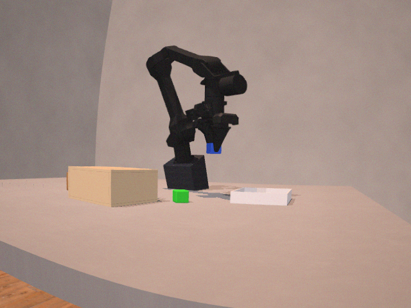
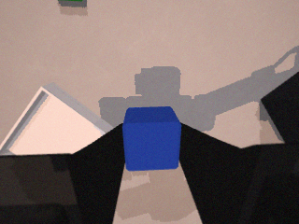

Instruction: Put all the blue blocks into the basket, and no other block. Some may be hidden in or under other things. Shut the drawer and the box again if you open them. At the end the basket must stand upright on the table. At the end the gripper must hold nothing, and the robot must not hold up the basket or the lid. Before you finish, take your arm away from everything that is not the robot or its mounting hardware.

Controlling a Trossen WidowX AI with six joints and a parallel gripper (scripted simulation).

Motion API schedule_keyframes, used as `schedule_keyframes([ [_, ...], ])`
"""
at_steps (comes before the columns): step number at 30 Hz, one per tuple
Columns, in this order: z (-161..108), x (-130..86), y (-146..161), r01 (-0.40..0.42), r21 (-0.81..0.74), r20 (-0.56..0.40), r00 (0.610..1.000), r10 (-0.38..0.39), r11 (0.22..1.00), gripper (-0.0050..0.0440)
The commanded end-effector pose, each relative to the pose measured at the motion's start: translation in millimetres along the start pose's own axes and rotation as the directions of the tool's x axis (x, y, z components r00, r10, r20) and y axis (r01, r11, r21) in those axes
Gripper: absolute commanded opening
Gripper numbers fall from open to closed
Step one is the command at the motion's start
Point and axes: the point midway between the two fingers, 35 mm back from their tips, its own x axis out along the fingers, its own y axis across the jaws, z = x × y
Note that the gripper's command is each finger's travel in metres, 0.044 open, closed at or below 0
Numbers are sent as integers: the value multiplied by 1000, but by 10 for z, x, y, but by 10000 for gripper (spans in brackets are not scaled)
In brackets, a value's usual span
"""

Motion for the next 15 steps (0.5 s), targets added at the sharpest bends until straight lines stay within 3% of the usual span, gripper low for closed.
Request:
schedule_keyframes([
  [1,14,-65,-3,-3,2,7,1000,3,1000,0],
  [3,-32,-64,85,-4,69,7,1000,3,998,0],
  [5,-68,-65,261,-3,-64,7,1000,3,998,0],
  [8,-68,-65,261,-1,-261,7,1000,3,965,0],
  [13,-167,-65,522,1,-563,7,1000,3,827,0],
  [15,-167,-65,522,1,-563,7,1000,3,827,0],
])
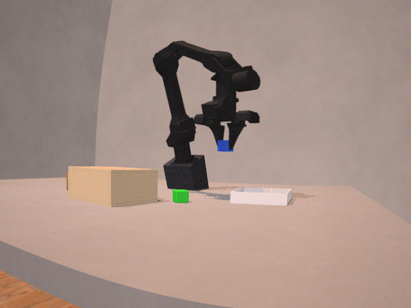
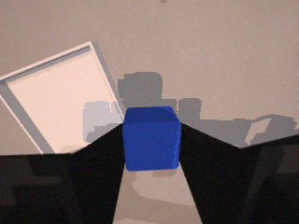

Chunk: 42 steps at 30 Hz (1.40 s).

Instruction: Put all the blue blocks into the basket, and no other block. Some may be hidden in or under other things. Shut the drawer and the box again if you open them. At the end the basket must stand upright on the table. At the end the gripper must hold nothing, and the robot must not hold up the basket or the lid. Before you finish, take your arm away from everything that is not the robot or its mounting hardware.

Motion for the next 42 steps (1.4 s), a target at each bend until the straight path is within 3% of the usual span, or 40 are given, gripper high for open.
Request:
schedule_keyframes([
  [1,18,0,78,2,-180,6,1000,-1,984,0],
  [4,24,0,178,3,-372,6,1000,-1,928,0],
  [8,35,0,360,4,-603,6,1000,-1,797,0],
  [11,35,0,360,5,-750,6,1000,-1,662,0],
  [15,35,0,644,6,-898,6,1000,-1,441,0],
  [17,35,0,644,6,-898,6,1000,-1,441,0],
  [19,35,0,644,6,-948,6,1000,-1,318,0],
  [22,19,1,932,6,-992,6,1000,-1,123,0],
  [27,19,1,932,6,-980,6,1000,-1,-200,0],
  [30,-15,1,1222,5,-921,6,1000,-1,-391,0],
  [32,-15,1,1222,5,-860,6,1000,-1,-510,0],
  [34,-15,1,1222,5,-860,6,1000,-1,-510,0],
  [38,-66,2,1513,4,-696,6,1000,-1,-718,0],
  [42,-66,2,1513,2,-482,6,1000,-1,-876,0],
])
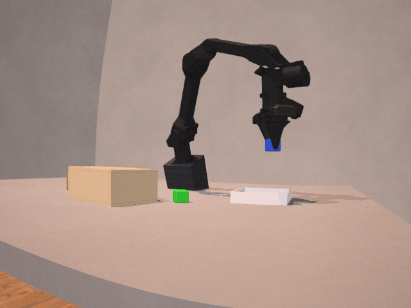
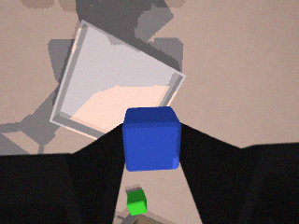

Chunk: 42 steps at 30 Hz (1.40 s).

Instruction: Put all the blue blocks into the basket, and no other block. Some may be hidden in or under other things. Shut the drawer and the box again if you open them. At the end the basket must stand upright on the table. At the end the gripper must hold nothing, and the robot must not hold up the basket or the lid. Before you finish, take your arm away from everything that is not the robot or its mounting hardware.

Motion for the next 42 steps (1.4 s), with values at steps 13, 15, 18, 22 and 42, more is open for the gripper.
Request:
schedule_keyframes([
  [13,51,412,-28,-2,-297,-6,1000,0,955,0],
  [15,50,546,-28,-2,-297,-6,1000,0,955,0],
  [18,49,746,-28,-2,-297,-6,1000,0,955,0],
  [22,49,816,-28,-2,-297,-6,1000,0,955,0],
  [42,47,1066,-28,-2,-297,-6,1000,0,955,0],
])
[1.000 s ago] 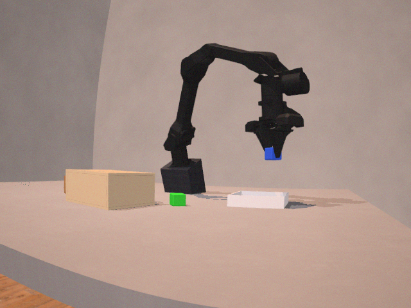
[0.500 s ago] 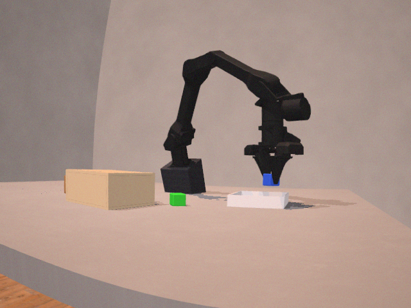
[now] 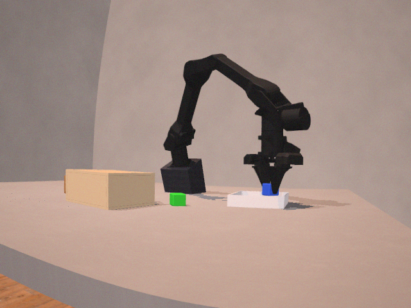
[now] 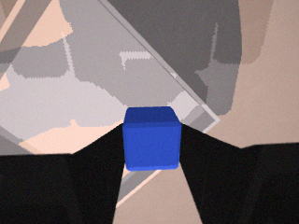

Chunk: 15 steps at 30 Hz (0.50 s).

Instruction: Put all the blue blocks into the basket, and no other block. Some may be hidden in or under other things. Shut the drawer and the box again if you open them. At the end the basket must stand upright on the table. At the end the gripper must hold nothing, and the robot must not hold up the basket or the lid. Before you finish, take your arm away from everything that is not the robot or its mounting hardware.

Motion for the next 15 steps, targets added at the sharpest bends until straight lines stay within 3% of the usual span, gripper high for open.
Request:
schedule_keyframes([
  [1,16,35,9,-5,-5,5,1000,5,1000,0],
  [15,17,175,10,-5,-5,5,1000,5,1000,0],
])
